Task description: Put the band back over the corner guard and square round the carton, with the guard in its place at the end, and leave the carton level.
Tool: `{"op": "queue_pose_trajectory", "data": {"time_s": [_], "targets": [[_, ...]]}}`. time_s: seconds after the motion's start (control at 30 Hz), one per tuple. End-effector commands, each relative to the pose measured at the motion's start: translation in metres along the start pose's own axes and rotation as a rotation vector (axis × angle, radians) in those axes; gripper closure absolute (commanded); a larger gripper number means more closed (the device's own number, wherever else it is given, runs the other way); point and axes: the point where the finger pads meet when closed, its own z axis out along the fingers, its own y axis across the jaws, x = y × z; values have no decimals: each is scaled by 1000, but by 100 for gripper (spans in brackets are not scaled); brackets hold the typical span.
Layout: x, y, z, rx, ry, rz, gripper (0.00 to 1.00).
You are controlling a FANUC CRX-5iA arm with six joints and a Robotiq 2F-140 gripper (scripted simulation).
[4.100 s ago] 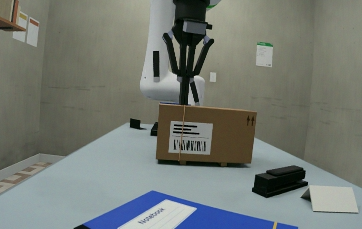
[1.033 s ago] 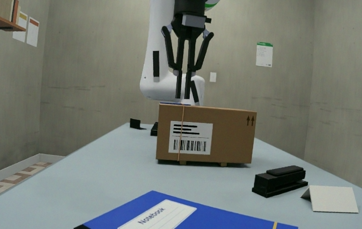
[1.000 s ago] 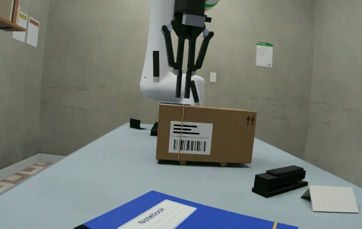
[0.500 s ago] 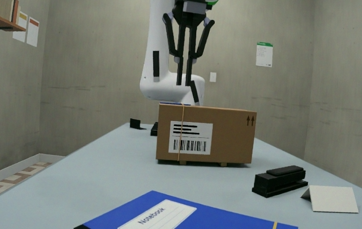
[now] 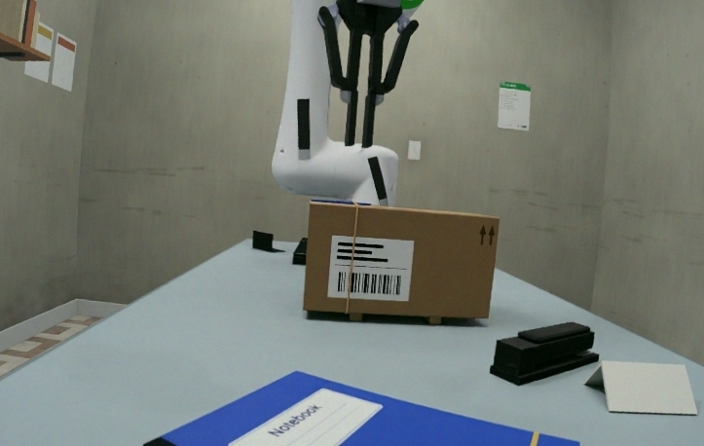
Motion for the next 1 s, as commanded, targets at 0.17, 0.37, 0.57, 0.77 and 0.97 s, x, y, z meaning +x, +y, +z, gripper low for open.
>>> {"op": "queue_pose_trajectory", "data": {"time_s": [0.17, 0.37, 0.57, 0.77, 0.97], "targets": [[0, 0, -7, -1, 2, 0, 82], [0, 0, -8, -1, 2, 0, 82], [0, 0, -8, -1, 2, 0, 82], [0, 0, -8, -1, 2, 0, 82], [0, 0, -8, -1, 2, 0, 82]]}}
